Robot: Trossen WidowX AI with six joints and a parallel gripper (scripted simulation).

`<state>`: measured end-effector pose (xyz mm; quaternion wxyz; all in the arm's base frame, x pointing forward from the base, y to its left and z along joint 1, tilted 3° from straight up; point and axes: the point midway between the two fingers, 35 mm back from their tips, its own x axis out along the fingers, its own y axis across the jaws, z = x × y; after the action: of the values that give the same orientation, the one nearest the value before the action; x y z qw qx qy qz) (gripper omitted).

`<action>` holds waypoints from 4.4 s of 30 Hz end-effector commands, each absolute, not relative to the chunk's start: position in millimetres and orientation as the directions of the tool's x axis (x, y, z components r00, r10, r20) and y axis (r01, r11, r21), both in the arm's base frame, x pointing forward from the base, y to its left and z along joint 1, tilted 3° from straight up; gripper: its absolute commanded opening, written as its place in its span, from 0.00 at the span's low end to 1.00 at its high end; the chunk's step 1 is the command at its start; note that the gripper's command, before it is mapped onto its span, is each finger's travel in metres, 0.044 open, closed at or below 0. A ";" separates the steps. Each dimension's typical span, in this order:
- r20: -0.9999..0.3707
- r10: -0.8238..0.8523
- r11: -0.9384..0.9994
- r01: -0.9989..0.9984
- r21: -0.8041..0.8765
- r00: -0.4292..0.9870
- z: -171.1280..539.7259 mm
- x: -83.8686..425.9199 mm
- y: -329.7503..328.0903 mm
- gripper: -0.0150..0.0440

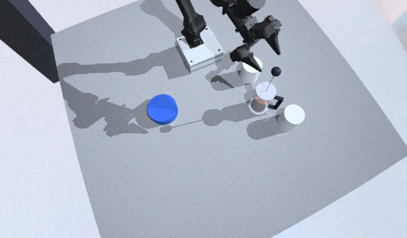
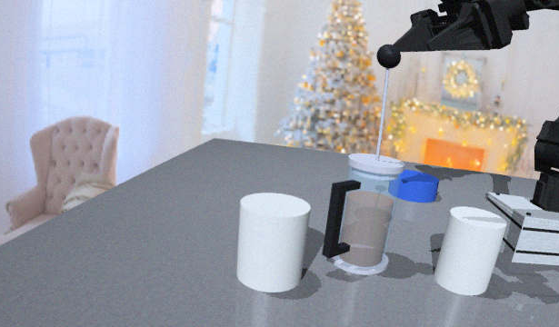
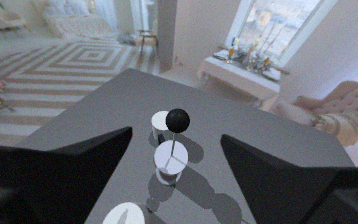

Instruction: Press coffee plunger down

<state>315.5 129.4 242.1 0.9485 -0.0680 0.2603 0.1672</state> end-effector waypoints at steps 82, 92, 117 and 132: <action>-0.497 0.287 0.935 -0.352 -0.039 0.819 180.0 357.9 142.8 0.47; -0.497 0.287 0.935 -0.352 -0.039 0.819 163.6 360.3 143.0 0.47; -0.496 0.287 0.935 -0.352 -0.039 0.819 123.3 367.0 143.2 0.47; -0.495 0.287 0.935 -0.352 -0.039 0.820 112.4 379.4 146.7 0.47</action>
<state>385.2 150.1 147.5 0.9634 -0.0513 0.2012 0.1695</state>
